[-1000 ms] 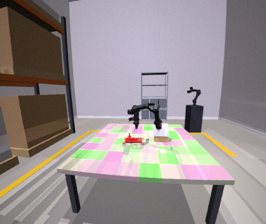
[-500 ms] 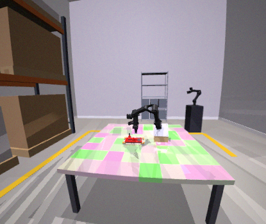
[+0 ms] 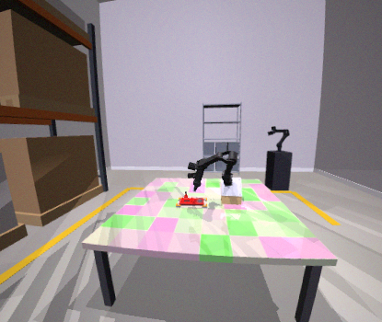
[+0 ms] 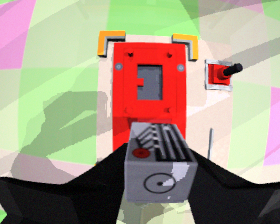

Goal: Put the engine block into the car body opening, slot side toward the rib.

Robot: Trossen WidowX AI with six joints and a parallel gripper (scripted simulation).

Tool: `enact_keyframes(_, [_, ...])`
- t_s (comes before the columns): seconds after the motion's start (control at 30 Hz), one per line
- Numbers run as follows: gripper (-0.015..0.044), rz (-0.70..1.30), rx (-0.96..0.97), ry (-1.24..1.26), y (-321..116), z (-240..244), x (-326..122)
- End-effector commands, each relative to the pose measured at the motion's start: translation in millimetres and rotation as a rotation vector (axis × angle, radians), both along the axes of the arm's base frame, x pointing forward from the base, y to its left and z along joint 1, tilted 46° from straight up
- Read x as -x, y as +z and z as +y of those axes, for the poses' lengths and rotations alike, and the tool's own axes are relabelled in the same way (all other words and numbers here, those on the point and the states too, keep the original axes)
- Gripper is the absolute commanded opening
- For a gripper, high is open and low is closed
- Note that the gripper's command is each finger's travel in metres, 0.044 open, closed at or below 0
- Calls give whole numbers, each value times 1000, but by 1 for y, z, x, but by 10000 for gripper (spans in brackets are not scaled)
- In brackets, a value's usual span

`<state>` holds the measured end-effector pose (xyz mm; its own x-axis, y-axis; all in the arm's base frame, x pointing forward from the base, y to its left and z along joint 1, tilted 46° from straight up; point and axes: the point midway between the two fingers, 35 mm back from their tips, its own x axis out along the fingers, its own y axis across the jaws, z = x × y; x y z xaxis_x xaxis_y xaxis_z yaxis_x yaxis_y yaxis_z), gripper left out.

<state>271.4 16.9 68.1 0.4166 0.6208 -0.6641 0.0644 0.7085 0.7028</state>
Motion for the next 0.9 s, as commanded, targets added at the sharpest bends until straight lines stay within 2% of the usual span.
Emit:
enact_keyframes(0.0, [0,-59,6,-66,-2,2,3])
enact_keyframes(0.4, [0,-308,15,-314,-5,8,14])
enact_keyframes(0.87, [0,-323,9,-327,-28,28,9])
